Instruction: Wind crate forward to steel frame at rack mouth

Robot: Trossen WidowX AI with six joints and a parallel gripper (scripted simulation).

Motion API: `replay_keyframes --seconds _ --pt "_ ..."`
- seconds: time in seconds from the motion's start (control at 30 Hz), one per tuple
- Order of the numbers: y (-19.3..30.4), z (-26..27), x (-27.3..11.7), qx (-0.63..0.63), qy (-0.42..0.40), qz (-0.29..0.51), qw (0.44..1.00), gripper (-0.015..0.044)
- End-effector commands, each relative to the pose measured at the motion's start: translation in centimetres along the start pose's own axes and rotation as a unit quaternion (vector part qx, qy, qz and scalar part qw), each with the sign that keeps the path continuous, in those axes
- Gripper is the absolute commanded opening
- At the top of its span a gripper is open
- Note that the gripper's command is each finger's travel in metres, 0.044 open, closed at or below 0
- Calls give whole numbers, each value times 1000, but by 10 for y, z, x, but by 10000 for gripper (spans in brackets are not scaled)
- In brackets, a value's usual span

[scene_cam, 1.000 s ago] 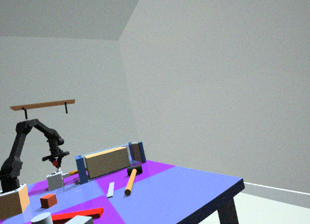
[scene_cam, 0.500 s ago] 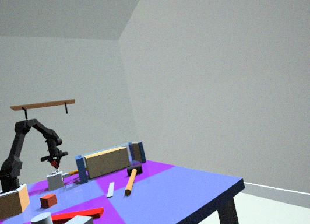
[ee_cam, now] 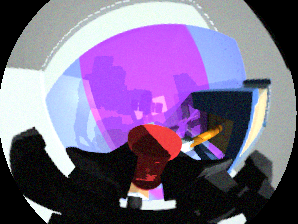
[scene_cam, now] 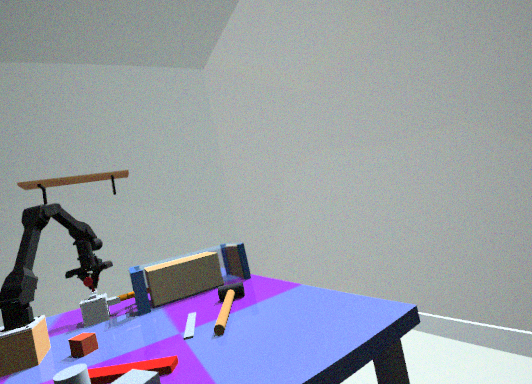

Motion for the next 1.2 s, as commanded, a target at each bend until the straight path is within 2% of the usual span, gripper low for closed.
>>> replay_keyframes --seconds 0.0,1.17 --pt "9 22 -1 -12 -21 15 1000 0" --pt "32 49 -2 -12 -23 16 1000 0"
Point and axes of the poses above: the point midway between the two fingers, 35 mm back from their tips, its own x axis out along the fingers, its own z axis across the jaws, y = z × x, the point moved 3 cm from there along -x, back along the fingers, and after that the axes turned 12 degrees about -x, right-handed, at the moved point
